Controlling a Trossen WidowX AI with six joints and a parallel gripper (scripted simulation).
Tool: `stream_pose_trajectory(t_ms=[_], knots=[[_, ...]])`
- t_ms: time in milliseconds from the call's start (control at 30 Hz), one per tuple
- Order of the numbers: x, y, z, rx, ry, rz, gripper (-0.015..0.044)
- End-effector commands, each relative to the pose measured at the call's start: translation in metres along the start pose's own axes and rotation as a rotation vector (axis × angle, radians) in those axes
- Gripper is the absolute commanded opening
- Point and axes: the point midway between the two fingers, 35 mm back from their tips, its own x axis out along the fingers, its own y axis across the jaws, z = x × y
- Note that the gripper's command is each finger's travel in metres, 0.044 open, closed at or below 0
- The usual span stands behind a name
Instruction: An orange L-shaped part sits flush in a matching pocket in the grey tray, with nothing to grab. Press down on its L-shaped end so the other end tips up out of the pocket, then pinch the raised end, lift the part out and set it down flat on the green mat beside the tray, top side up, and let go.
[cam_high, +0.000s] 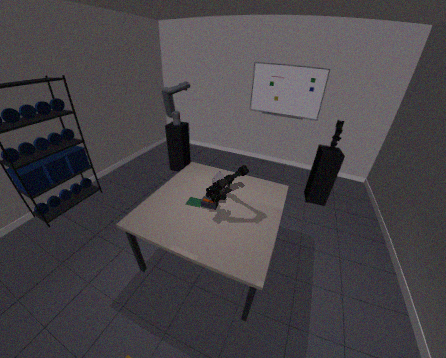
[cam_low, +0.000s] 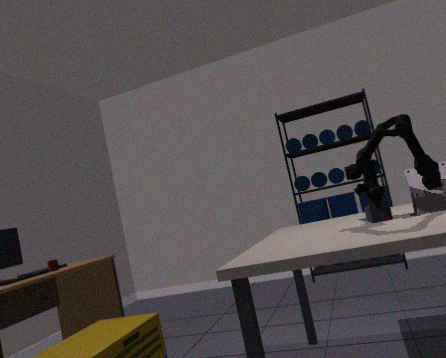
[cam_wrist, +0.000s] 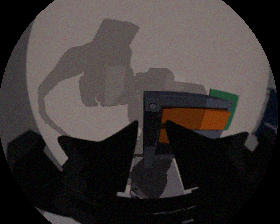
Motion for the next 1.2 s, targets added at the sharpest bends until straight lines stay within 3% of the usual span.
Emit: stream_pose_trajectory(t_ms=[0,367,1167], knots=[[0.007,0.000,-0.003,0.011,0.003,0.007,0.0180],[0.023,0.001,-0.003,0.011,0.003,0.009,0.0180],[0.020,0.003,-0.001,0.003,-0.001,0.008,0.0180]])
